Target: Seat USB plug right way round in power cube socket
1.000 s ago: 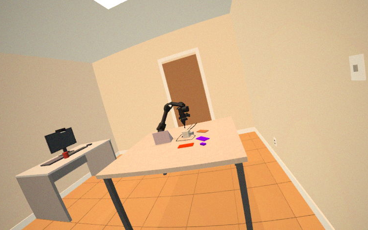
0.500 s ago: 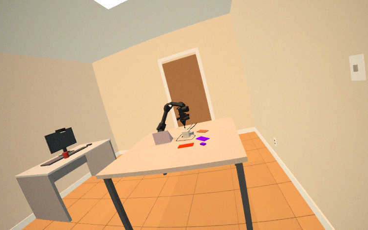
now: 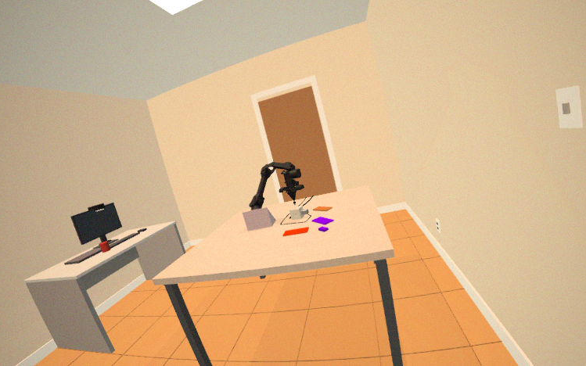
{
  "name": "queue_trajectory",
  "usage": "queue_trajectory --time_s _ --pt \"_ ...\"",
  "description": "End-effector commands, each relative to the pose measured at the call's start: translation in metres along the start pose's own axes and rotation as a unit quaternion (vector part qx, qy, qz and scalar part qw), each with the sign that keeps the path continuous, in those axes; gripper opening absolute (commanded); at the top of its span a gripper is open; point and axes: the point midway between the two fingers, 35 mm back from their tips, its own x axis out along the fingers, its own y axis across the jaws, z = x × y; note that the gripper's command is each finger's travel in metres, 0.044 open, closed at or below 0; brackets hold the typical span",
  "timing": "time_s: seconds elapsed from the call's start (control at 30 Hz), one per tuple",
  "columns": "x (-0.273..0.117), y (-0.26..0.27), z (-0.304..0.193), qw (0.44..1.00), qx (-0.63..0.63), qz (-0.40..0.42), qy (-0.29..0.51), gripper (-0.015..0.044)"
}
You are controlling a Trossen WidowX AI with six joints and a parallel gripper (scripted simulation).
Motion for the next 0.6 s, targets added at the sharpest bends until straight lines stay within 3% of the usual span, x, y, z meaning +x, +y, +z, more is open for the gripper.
queue_trajectory --time_s 0.0,0.57 --pt "0.0001 0.0001 -0.0001 0.999 -0.043 0.0 0.0 0.0" --pt "0.0003 0.0001 0.0003 0.999 -0.05 0.0 -0.002 0.0"
